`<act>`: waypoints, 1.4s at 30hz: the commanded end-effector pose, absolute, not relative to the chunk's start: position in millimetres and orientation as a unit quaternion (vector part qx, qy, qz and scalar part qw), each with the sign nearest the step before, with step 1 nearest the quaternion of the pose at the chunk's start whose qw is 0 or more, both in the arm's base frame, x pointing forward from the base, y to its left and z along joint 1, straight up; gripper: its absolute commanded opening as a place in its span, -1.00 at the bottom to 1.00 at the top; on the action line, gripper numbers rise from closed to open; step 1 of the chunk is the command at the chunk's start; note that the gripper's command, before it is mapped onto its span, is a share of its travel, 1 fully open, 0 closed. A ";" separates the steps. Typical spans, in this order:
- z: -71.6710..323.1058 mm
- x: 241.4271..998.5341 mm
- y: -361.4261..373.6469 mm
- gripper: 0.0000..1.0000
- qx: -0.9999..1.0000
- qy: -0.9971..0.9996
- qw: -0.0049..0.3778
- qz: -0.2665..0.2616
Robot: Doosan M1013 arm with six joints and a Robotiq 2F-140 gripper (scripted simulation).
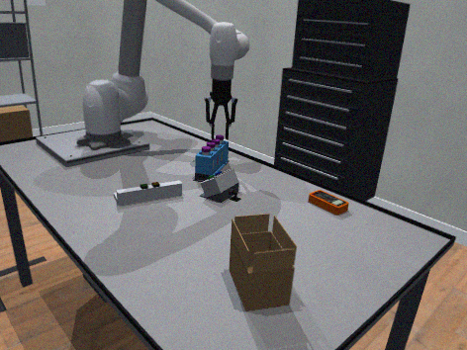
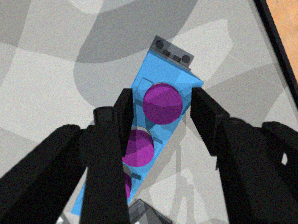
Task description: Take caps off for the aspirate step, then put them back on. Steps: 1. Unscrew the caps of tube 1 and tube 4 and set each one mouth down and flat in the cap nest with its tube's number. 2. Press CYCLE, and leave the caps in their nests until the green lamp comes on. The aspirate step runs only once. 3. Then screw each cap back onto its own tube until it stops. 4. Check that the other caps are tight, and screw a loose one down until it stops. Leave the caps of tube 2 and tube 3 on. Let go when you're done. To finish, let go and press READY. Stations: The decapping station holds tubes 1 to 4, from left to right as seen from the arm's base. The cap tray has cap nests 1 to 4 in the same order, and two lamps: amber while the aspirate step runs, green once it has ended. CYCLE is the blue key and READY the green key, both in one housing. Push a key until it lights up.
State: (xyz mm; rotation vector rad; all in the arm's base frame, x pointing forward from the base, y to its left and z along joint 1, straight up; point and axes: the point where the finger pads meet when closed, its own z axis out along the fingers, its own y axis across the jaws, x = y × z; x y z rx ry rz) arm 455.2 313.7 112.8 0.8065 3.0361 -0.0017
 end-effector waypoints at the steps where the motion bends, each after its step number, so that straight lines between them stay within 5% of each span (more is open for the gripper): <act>1: 113.4 455.6 313.9 -0.18 0.389 0.921 0.001 0.000; 11: 113.4 455.6 313.9 -0.18 0.594 0.805 0.001 0.000; 18: 113.4 455.6 314.0 -0.18 0.594 0.805 0.001 0.000; 19: 113.4 455.6 314.0 -0.41 0.594 0.805 0.001 0.000; 33: 113.4 455.6 313.9 -0.41 0.594 0.805 0.001 0.000; 42: 113.4 455.6 314.0 -0.41 0.399 0.917 0.001 0.000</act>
